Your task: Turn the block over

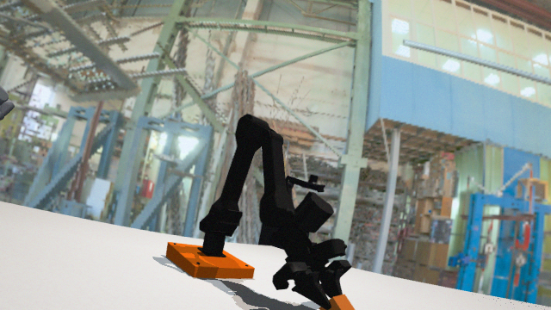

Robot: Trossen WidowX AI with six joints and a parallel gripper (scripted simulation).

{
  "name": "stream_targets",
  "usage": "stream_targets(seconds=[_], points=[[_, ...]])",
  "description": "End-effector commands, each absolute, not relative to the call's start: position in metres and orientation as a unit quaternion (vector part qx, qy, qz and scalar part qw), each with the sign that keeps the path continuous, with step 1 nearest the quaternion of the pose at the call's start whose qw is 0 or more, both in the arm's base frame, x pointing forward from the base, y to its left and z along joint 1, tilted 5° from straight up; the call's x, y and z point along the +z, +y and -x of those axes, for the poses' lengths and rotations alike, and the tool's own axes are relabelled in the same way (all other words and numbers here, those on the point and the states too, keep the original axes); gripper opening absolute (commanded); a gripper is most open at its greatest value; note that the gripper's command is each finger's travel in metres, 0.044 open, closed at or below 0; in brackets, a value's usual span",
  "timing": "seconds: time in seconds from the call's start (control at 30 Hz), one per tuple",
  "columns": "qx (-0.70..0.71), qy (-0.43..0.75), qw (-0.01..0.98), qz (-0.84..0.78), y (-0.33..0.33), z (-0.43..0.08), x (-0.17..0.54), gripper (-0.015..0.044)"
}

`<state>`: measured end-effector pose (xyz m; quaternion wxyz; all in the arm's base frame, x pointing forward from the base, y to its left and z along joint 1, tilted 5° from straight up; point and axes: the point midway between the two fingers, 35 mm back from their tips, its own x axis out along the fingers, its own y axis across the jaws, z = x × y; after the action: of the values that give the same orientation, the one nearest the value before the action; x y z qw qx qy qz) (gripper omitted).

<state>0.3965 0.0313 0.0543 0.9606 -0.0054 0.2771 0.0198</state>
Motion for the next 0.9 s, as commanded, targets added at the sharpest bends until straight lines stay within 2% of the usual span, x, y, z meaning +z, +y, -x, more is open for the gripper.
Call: stream_targets(seconds=[0.0, 0.4, 0.87], points=[[0.019, 0.256, 0.966, 0.008, 0.0301, -0.3893, 0.0467, 0.0], [0.019, 0.197, 0.98, 0.007, 0.0292, -0.3797, 0.0513, 0.0], [0.019, 0.195, 0.981, 0.007, 0.0292, -0.3795, 0.0517, 0.0]])
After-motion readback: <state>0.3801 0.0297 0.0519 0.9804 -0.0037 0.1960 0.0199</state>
